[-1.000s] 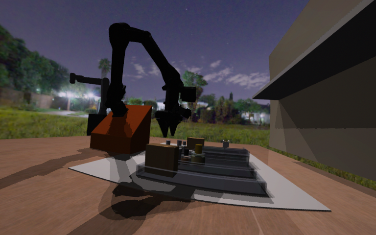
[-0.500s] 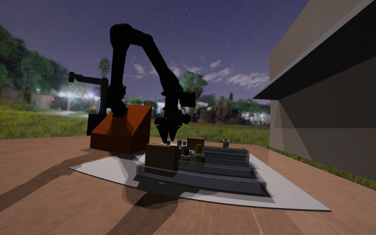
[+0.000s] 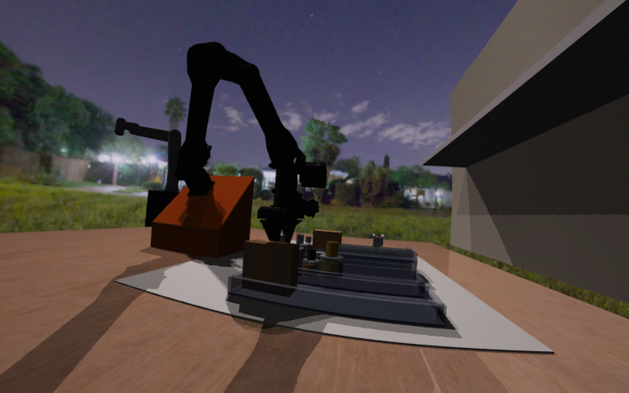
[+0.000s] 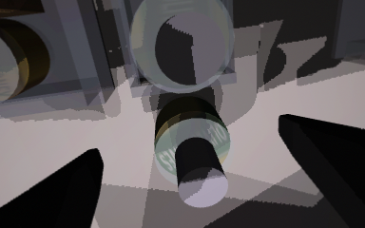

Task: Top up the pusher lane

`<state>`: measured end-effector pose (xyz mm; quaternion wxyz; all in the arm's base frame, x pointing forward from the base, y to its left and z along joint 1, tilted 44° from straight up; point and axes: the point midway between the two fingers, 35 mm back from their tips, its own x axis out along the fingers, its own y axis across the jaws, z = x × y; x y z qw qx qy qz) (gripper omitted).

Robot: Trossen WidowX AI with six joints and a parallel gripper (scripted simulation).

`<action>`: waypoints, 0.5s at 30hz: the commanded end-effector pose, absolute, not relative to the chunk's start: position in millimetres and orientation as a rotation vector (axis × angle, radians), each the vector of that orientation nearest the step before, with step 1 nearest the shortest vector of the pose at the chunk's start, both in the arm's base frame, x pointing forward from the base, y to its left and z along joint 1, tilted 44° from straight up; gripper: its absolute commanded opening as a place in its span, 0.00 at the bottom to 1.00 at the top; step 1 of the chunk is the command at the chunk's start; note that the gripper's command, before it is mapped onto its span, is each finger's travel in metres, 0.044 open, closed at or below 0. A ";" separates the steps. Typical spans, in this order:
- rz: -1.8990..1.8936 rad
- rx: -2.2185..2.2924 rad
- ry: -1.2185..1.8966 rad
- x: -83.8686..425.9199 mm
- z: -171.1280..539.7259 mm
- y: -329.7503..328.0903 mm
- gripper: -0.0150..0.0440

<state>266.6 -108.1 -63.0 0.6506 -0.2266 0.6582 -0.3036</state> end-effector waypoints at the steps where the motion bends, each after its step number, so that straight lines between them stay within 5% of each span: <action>1: -0.689 -0.522 1.501 263.4 -67.3 -112.4 1.00; 12: -0.689 -0.522 1.501 263.4 -67.3 -112.4 0.51; 15: -0.689 -0.522 1.501 263.4 -67.3 -112.4 0.48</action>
